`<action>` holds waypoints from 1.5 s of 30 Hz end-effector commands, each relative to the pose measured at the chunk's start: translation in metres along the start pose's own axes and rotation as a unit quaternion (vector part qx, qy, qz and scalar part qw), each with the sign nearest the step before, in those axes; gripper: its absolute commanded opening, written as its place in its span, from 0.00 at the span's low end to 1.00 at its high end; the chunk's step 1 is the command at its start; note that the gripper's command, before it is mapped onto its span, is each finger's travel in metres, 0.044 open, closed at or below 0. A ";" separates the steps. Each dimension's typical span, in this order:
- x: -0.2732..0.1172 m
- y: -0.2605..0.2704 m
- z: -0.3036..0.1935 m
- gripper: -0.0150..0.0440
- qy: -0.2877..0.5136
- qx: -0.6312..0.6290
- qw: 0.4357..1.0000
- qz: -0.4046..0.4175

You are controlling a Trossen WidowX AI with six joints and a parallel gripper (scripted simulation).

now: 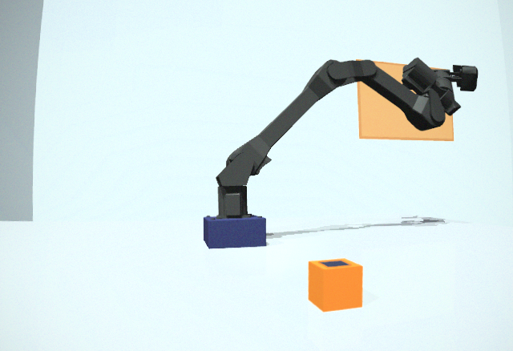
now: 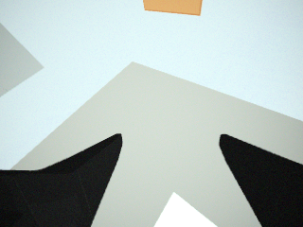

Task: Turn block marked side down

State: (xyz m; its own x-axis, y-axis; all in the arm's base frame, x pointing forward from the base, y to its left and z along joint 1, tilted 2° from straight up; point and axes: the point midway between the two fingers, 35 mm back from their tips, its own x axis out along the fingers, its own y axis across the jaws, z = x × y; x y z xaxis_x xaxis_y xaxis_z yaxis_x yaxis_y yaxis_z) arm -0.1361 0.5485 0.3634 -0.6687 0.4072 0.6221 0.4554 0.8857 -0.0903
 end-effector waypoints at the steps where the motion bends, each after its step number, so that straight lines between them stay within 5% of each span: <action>1: -0.001 0.002 -0.001 0.98 -0.001 0.004 1.000 0.004; 10: -0.078 0.116 -0.041 1.00 0.004 0.215 0.952 0.218; 19: -0.202 0.199 -0.083 1.00 0.111 0.399 0.804 0.426; 32: -0.426 0.215 -0.148 1.00 0.391 0.537 0.456 0.593; 45: -0.619 0.101 -0.190 1.00 0.688 0.477 0.043 0.545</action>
State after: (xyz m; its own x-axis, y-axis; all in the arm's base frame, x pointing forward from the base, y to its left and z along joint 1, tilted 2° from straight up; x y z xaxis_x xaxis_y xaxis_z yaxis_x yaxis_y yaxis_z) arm 0.4277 0.3802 0.1280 0.4174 0.5901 -0.6911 -0.9087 0.2667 -0.3212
